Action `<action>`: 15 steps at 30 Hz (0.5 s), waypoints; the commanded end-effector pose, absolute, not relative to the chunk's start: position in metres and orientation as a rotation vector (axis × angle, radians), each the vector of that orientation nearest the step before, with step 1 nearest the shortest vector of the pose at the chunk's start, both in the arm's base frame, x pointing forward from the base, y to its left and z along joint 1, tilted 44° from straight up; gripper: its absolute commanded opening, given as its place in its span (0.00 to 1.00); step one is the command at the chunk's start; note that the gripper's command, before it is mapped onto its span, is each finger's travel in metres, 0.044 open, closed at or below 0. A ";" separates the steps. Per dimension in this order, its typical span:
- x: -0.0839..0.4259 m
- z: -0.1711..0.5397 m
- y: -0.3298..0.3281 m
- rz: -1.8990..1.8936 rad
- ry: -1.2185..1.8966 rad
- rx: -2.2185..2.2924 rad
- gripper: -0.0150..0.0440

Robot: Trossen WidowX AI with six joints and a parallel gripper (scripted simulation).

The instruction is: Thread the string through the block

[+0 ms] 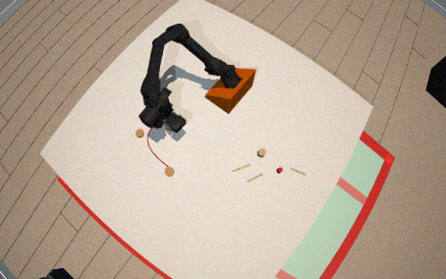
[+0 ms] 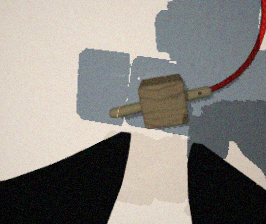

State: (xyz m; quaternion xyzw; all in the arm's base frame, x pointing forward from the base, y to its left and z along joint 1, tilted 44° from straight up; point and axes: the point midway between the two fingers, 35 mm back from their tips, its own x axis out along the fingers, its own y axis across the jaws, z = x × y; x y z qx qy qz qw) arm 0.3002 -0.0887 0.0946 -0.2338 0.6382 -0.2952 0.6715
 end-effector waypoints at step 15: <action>0.290 0.074 -0.073 -1.371 0.809 0.421 0.47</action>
